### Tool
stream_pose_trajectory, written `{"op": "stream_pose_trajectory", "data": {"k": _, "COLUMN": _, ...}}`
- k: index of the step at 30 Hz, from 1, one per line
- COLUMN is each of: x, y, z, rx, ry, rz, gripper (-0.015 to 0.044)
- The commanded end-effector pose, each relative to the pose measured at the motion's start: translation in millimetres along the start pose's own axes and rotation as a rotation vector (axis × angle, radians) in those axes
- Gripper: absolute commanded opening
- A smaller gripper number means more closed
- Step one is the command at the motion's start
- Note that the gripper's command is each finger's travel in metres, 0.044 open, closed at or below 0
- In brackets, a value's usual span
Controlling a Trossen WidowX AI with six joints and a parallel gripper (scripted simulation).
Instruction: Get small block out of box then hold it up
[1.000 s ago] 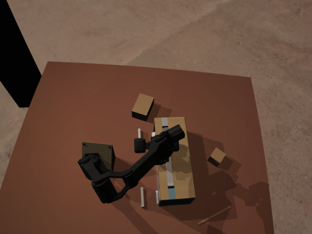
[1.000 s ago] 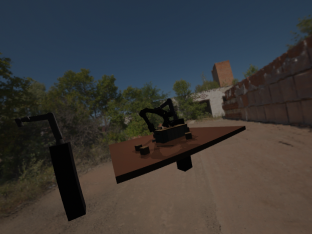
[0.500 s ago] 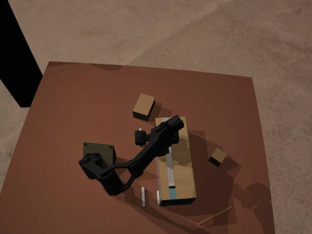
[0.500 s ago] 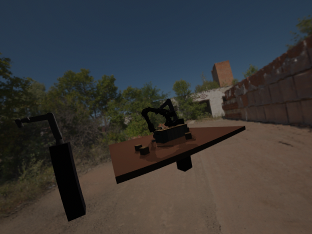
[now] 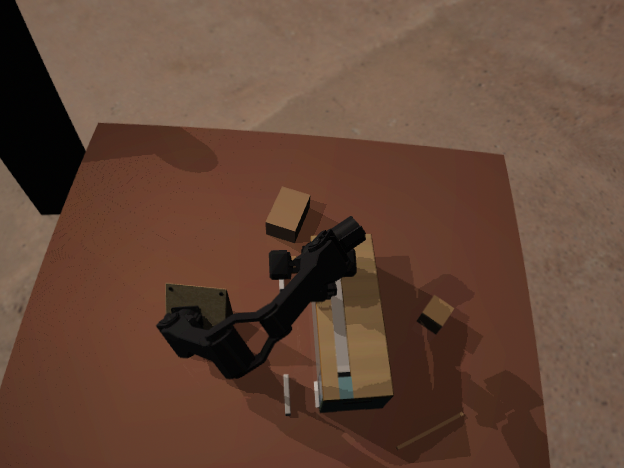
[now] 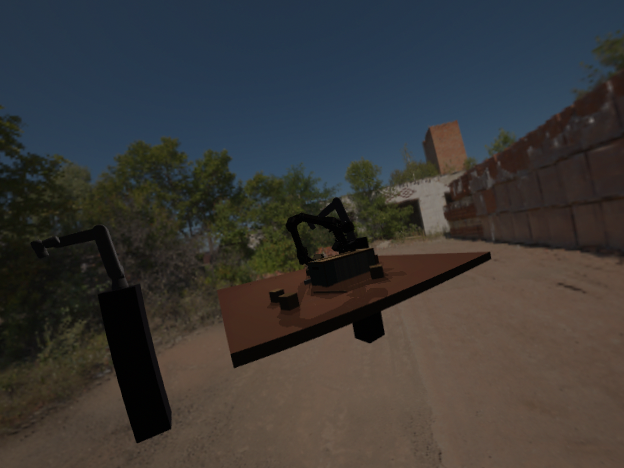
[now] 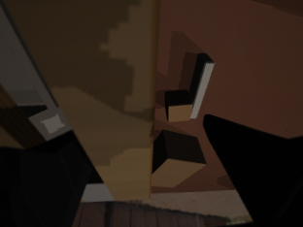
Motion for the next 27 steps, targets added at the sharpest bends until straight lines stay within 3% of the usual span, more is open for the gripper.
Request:
{"op": "stream_pose_trajectory", "data": {"k": 1, "x": 1.7, "y": -9.0, "z": -19.2, "rx": 0.008, "ry": 0.006, "rz": 0.002, "gripper": 0.0400}}
{"op": "stream_pose_trajectory", "data": {"k": 5, "x": -1.2, "y": -19.1, "z": -53.2, "rx": 0.005, "ry": 0.004, "rz": -0.003, "gripper": 0.0400}}
{"op": "stream_pose_trajectory", "data": {"k": 10, "x": -0.6, "y": -20.0, "z": -51.5, "rx": 0.006, "ry": 0.015, "rz": -0.014, "gripper": 0.0400}}
{"op": "stream_pose_trajectory", "data": {"k": 12, "x": -1.4, "y": -21.1, "z": -51.3, "rx": 0.000, "ry": 0.020, "rz": -0.085, "gripper": 0.0348}}
{"op": "stream_pose_trajectory", "data": {"k": 15, "x": -4.9, "y": -25.9, "z": -50.5, "rx": -0.032, "ry": 0.034, "rz": -0.392, "gripper": 0.0285}}
{"op": "stream_pose_trajectory", "data": {"k": 27, "x": -20.4, "y": -45.1, "z": -47.4, "rx": -0.208, "ry": -0.003, "rz": -1.688, "gripper": 0.0285}}
Point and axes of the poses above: the point midway between the two fingers, 35 mm back from their tips, its own z axis out along the fingers, its own x axis across the jaws, y = z × x, the point moved 2 cm from there along -z, back along the fingers, and after that the axes turned 3 degrees about z, right-handed, at the moved point
